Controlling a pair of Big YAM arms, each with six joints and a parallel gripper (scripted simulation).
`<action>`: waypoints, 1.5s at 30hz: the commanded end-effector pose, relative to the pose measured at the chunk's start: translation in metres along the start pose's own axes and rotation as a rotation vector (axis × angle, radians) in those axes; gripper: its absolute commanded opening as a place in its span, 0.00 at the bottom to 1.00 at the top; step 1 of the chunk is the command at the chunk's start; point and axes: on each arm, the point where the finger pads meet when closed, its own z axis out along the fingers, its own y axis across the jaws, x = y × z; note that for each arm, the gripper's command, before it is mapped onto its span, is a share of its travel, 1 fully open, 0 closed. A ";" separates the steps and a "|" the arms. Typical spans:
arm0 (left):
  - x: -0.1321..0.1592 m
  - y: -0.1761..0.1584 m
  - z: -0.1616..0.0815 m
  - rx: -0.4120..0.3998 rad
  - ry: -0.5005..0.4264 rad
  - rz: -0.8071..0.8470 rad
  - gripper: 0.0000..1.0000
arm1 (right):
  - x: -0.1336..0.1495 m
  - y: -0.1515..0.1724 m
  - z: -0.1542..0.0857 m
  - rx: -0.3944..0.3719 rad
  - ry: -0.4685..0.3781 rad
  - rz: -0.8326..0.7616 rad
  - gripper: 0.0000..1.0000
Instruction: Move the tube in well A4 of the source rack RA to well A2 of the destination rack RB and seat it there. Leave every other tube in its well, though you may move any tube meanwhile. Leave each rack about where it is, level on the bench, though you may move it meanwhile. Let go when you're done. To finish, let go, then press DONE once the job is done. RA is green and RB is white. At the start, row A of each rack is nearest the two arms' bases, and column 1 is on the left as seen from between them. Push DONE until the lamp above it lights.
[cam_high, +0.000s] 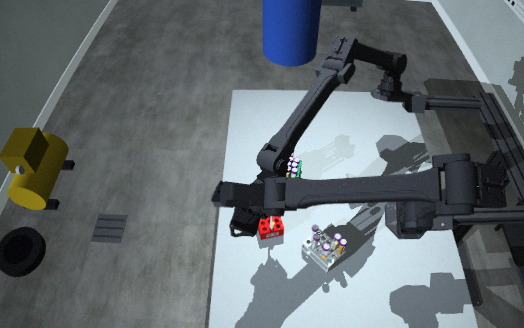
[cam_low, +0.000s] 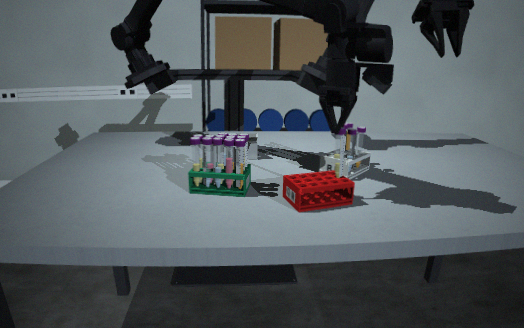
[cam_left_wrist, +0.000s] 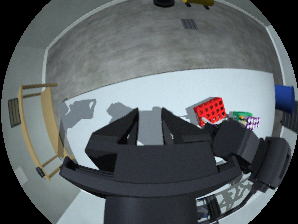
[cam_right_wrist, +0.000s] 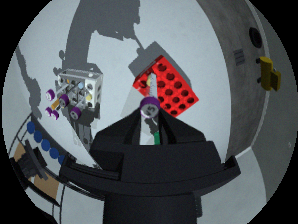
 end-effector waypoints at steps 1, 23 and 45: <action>-0.015 0.008 -0.008 -0.011 -0.031 -0.013 0.30 | -0.020 -0.016 -0.044 0.011 -0.068 0.025 0.00; -0.015 0.008 -0.008 -0.011 -0.031 -0.013 0.30 | -0.010 0.002 -0.058 0.009 -0.036 0.003 0.00; -0.015 0.008 -0.008 -0.011 -0.031 -0.013 0.30 | -0.018 -0.003 -0.066 0.010 -0.048 0.008 0.00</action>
